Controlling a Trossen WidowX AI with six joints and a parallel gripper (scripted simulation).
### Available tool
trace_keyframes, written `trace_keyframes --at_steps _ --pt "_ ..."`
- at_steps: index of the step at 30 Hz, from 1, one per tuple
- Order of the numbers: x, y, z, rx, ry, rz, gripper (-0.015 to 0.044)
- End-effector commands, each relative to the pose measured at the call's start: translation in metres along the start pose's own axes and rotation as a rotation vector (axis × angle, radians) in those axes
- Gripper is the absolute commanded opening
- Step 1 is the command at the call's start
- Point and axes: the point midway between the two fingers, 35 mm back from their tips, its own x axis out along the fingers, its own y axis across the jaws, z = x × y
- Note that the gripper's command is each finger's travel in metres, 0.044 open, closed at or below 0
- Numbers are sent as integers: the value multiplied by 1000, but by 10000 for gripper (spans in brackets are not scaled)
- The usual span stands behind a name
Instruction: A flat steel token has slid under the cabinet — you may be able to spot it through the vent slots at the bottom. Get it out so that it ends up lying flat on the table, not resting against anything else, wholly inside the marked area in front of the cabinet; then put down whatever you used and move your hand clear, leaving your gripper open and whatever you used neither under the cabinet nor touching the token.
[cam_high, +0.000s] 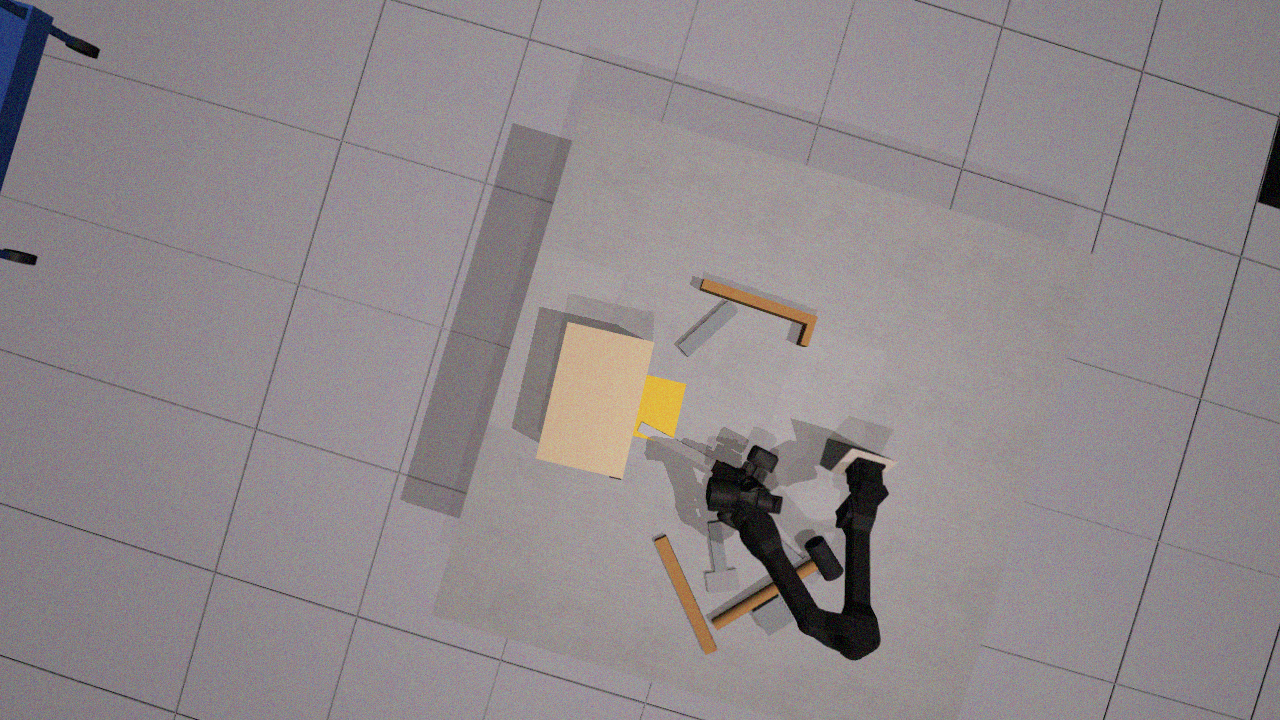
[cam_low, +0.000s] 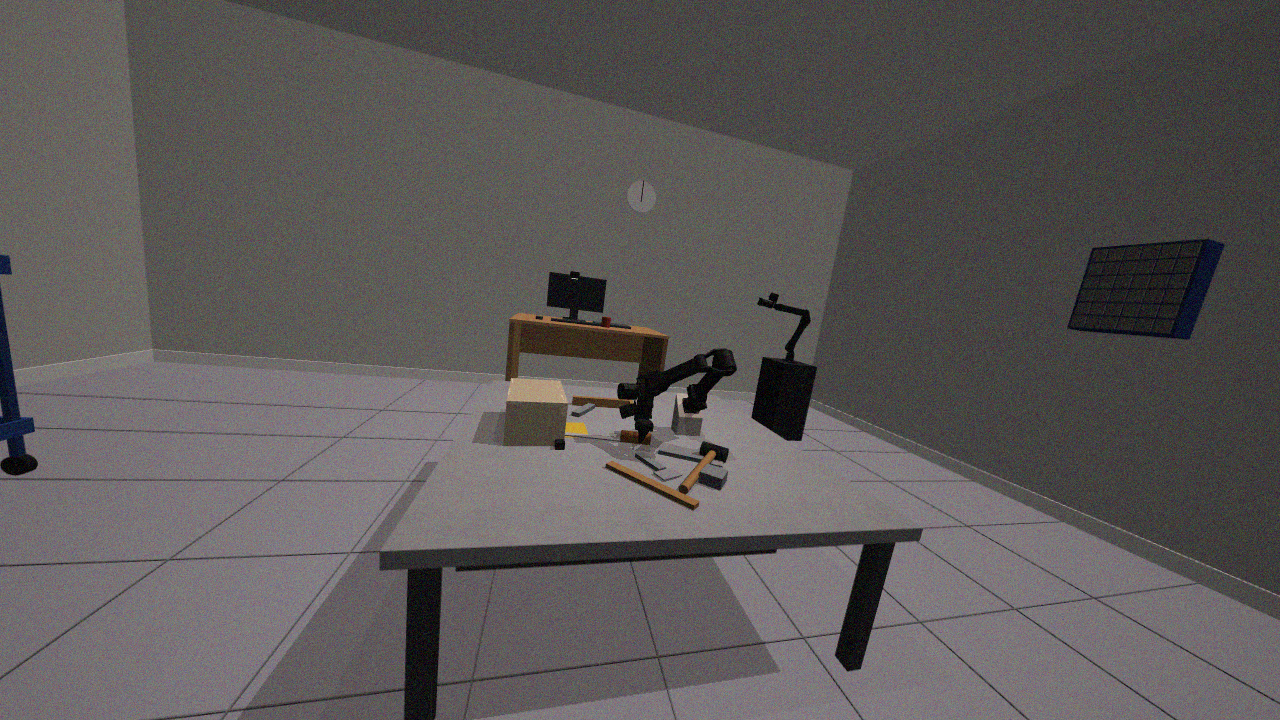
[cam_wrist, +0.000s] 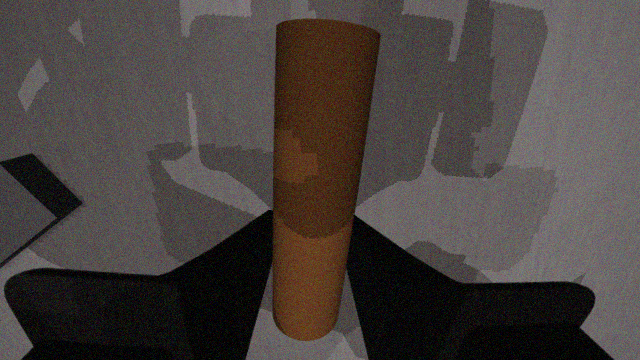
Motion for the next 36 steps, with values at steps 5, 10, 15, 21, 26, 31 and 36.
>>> trace_keyframes --at_steps 5,10,15,21,26,31,36 --pt "0 1 12 -9 -1 3 0" --pt "0 1 18 -11 -1 4 0" --pt "0 2 24 -11 -1 4 0" --pt "0 2 32 -12 -2 4 0" --pt "0 2 37 -13 -2 4 0" --pt "0 2 43 -13 -2 4 0" --pt "0 2 49 -14 -2 4 0"
